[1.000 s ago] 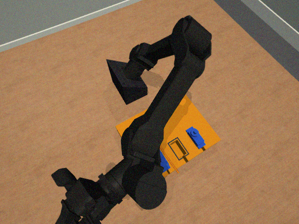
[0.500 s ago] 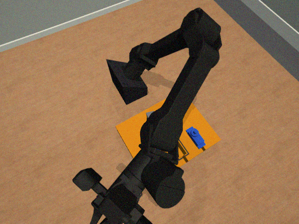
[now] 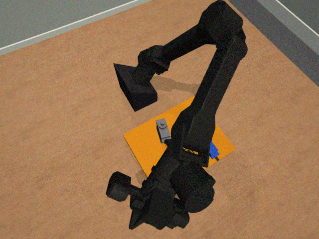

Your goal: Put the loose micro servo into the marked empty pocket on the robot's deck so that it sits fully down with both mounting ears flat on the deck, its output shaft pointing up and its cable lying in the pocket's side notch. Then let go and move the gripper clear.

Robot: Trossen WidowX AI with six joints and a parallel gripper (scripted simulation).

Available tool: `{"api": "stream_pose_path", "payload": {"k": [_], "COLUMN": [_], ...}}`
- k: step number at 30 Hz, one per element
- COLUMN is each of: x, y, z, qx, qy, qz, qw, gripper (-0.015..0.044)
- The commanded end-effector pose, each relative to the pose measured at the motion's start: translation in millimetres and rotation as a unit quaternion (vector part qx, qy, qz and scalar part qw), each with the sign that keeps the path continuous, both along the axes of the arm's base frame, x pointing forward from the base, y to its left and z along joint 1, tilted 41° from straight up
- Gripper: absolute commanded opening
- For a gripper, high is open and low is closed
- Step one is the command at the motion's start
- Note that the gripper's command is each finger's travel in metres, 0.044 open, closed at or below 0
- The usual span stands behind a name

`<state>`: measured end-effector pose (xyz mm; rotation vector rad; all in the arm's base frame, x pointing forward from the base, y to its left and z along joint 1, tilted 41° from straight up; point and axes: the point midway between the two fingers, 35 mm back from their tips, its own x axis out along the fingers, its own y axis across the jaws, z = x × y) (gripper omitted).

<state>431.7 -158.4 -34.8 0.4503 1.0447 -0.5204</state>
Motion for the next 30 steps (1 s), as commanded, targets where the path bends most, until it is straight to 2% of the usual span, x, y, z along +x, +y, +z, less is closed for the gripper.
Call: {"api": "stream_pose_path", "payload": {"k": [1,15,30], "x": [-10,-56,-125], "y": [23,110,196], "z": [1,24,76], "qx": [0.026,0.138,0.280], "qy": [0.025,0.095,0.119], "qz": [0.052,0.249,0.426], "qw": [0.998,0.954,0.852], "gripper": [0.0000,0.0000,0.0000]}}
